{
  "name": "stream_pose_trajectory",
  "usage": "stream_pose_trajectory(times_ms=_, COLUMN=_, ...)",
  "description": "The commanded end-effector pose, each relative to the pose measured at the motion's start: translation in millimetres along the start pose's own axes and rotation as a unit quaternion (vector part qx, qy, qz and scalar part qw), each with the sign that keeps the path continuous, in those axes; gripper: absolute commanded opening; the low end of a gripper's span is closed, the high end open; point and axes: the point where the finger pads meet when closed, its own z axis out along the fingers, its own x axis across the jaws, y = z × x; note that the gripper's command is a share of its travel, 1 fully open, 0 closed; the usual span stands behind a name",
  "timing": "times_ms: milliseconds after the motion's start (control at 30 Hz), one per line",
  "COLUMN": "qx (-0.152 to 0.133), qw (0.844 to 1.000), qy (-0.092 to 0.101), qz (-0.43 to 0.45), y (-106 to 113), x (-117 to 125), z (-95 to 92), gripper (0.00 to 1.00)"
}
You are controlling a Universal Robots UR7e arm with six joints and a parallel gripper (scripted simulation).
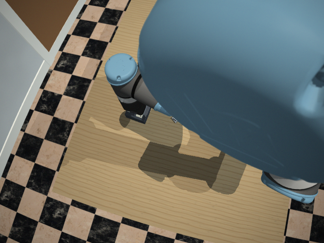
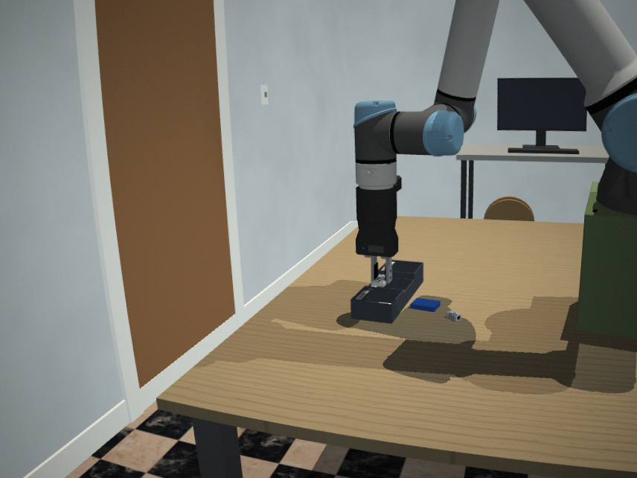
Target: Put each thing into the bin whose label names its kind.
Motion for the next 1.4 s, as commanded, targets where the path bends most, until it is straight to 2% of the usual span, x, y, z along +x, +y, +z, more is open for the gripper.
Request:
stream_pose_trajectory(times_ms=0, qx=0.000, qw=1.000, qy=-0.001, qz=0.002, y=0, x=0, z=-0.5, gripper=0.49)
stream_pose_trajectory(times_ms=167, qx=0.000, qw=1.000, qy=-0.001, qz=0.002, y=0, x=0, z=-0.5, gripper=0.49)
stream_pose_trajectory(times_ms=967, qx=0.000, qw=1.000, qy=-0.001, qz=0.002, y=0, x=0, z=43.5, gripper=0.49)
stream_pose_trajectory(times_ms=1367, qx=0.000, qw=1.000, qy=-0.001, qz=0.002, y=0, x=-1, z=43.9, gripper=0.49)
